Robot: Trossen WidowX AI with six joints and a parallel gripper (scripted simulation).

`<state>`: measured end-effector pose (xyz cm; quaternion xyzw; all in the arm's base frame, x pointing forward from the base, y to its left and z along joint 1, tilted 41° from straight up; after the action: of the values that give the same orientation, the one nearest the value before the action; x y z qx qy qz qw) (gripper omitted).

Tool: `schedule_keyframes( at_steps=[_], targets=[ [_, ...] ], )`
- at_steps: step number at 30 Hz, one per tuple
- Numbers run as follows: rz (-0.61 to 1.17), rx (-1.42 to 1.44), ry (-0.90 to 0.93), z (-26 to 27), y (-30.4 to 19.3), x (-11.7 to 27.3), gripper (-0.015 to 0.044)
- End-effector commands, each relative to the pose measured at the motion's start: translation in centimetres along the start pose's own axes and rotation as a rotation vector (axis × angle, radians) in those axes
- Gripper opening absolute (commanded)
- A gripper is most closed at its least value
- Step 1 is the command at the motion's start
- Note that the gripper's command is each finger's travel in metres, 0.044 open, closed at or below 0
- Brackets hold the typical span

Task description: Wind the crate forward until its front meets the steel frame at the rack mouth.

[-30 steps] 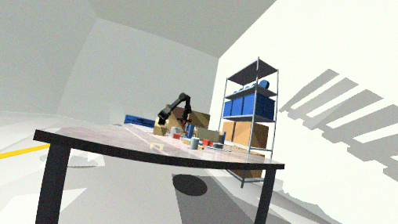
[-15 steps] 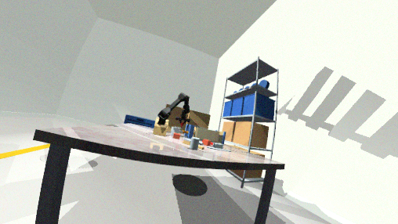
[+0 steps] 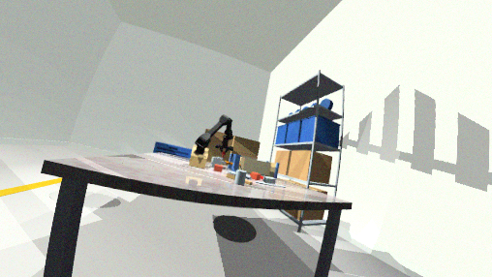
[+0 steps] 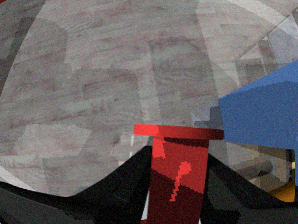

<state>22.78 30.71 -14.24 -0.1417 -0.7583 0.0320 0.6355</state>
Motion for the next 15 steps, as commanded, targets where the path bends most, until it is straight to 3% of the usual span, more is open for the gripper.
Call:
schedule_keyframes(
  at_steps=[1, 15],
  targets=[
    [-0.014, 0.02, 0.036, 2.4, 0.7, -0.3, 0.0],
    [-0.015, 0.02, 0.038, 4.7, 0.8, -0.3, 0.0]
  ],
)
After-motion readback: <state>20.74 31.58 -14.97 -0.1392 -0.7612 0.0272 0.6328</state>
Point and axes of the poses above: the point midway between the two fingers, 35 mm back from their tips, its own x axis back along the fingers, its own z axis across the jaws, y = z × x, the point moved 3 cm from there along x, back along the fingers, and after that the axes turned 1 degree about -x, right-handed, at the moved point
